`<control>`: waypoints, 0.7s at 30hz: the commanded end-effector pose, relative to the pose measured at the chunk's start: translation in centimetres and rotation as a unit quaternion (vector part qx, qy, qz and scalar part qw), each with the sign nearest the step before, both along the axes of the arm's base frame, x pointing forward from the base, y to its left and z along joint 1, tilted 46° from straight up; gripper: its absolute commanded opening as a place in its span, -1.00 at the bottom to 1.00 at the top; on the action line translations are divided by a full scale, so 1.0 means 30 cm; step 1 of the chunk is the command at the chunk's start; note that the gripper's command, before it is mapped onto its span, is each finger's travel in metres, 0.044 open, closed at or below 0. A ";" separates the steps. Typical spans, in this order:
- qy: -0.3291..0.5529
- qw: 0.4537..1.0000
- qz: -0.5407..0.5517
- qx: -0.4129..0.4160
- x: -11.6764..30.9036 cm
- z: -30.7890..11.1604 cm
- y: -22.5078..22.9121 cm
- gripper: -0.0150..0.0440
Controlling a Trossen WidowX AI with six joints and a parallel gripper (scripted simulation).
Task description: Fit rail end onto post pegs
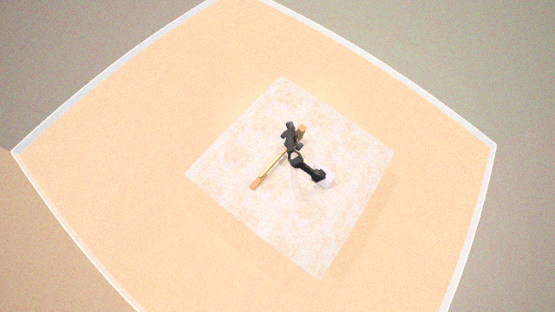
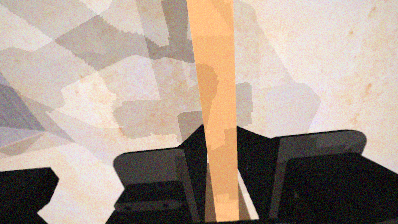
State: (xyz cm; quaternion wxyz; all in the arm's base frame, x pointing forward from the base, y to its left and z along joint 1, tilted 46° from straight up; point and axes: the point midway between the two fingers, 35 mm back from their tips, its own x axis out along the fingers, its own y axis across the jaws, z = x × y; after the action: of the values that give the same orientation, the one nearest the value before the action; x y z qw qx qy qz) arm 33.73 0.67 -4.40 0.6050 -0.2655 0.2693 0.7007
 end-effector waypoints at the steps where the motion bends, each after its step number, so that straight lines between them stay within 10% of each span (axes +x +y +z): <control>1: -0.004 1.000 -0.002 -0.002 0.008 0.001 -0.017 -0.49; 21: -0.004 1.000 -0.002 -0.002 0.013 -0.009 -0.034 -0.49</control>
State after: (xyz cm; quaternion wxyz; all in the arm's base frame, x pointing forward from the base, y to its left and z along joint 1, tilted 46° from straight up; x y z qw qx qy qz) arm 33.88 0.11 -4.66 0.6046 -0.2660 0.2695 0.7008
